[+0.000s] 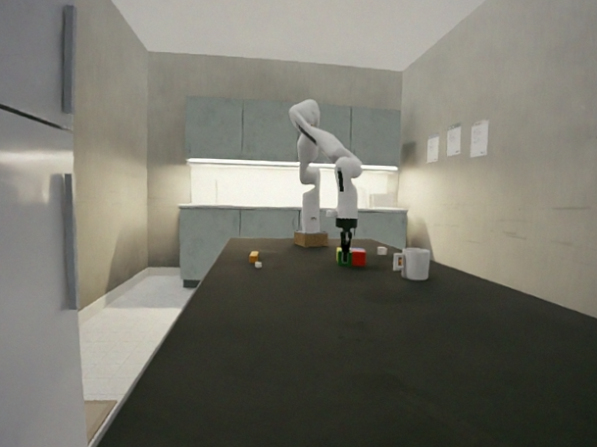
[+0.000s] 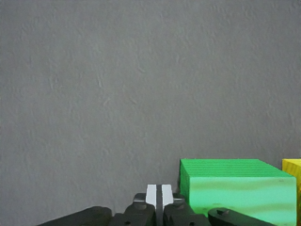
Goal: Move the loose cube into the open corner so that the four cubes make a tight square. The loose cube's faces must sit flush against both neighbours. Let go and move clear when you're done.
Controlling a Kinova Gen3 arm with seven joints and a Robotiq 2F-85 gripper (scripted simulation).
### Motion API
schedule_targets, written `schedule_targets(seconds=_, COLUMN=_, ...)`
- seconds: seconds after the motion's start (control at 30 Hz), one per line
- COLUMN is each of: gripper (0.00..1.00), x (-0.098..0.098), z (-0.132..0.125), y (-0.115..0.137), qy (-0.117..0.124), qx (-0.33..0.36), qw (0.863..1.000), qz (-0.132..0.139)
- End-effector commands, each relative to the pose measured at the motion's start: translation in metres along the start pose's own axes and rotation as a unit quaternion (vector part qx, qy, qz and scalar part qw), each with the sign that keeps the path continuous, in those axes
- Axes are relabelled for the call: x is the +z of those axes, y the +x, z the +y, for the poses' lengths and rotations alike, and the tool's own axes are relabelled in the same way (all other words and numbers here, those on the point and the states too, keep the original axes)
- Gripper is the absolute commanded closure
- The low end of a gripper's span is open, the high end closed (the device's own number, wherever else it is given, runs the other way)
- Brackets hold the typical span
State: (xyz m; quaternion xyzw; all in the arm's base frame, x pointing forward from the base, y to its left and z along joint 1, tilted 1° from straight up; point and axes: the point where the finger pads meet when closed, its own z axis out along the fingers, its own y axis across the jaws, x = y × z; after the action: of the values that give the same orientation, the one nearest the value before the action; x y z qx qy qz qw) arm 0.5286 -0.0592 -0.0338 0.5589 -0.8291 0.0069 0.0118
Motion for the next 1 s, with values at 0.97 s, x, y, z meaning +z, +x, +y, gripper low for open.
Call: schedule_targets(seconds=0.97, gripper=0.90, x=-0.0019, z=0.0065, y=0.0000, qy=0.006, qx=0.001, qw=1.000, qz=0.000)
